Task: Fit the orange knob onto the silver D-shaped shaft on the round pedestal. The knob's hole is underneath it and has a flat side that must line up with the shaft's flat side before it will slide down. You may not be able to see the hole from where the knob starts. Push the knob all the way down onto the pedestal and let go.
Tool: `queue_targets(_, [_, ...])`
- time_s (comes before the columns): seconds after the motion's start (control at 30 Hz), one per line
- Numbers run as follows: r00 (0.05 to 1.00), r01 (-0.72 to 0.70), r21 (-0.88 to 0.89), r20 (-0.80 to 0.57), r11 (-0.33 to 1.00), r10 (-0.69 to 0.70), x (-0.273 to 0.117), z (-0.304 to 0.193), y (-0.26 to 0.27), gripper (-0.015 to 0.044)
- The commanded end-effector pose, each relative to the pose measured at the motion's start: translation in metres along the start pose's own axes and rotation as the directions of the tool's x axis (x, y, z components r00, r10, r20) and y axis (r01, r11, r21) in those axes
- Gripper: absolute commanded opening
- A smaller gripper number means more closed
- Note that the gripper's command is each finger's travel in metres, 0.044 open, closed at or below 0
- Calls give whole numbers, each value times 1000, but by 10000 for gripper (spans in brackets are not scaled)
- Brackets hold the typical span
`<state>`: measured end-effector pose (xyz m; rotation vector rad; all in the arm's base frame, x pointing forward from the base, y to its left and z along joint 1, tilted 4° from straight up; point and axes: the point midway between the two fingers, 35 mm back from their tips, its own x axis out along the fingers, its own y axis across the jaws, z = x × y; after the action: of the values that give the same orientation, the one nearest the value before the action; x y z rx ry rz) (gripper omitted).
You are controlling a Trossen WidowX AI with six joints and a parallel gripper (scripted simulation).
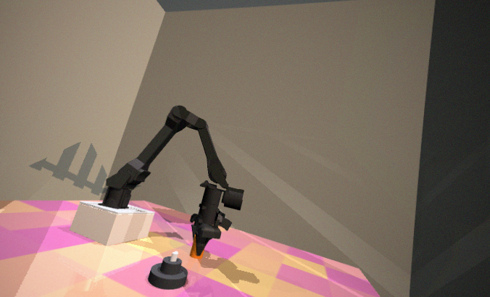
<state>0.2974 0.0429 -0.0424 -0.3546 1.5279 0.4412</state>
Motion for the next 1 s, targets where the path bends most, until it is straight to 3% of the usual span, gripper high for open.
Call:
queue_targets(0.0, [1000,0,0,-1,1000,0,0,0,0,240])
queue_targets(0.4, [1000,0,0,-1,1000,0,0,0,0,240])
queue_targets(0.67, [1000,-1,-3,8,1000,1,-81,0,0,440])
queue_targets(0.97, [1000,-1,-3,8,1000,1,-67,-1,0,440])
